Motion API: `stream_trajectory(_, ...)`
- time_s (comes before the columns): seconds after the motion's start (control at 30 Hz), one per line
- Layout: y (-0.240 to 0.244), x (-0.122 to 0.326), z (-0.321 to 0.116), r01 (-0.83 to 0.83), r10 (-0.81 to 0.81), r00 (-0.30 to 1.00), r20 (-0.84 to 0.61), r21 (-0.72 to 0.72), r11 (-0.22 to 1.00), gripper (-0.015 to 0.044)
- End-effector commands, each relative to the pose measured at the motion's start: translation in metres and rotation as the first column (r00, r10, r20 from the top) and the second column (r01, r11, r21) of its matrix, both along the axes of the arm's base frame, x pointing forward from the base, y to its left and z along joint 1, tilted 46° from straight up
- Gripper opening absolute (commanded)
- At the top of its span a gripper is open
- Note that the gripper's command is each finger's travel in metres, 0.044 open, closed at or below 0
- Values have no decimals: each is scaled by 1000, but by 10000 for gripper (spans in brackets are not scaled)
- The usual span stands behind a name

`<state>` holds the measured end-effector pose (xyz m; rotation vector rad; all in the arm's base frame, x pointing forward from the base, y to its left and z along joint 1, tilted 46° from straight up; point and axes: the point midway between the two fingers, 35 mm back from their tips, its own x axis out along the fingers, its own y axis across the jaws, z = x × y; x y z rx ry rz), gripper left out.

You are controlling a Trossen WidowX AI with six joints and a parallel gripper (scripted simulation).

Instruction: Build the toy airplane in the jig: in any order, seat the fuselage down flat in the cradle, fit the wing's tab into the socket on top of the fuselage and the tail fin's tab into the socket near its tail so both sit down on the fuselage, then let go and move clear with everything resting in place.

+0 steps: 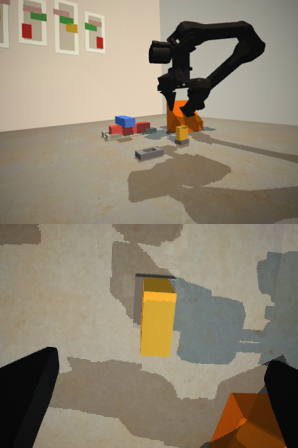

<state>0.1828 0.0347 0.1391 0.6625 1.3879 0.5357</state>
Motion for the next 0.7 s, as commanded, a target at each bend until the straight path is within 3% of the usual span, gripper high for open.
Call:
stream_trajectory(0.0,14,-1,-13,-17,17,1000,2,14,1000,440)
stream_trajectory(0.67,35,4,-35,-17,17,1000,2,10,1000,440)
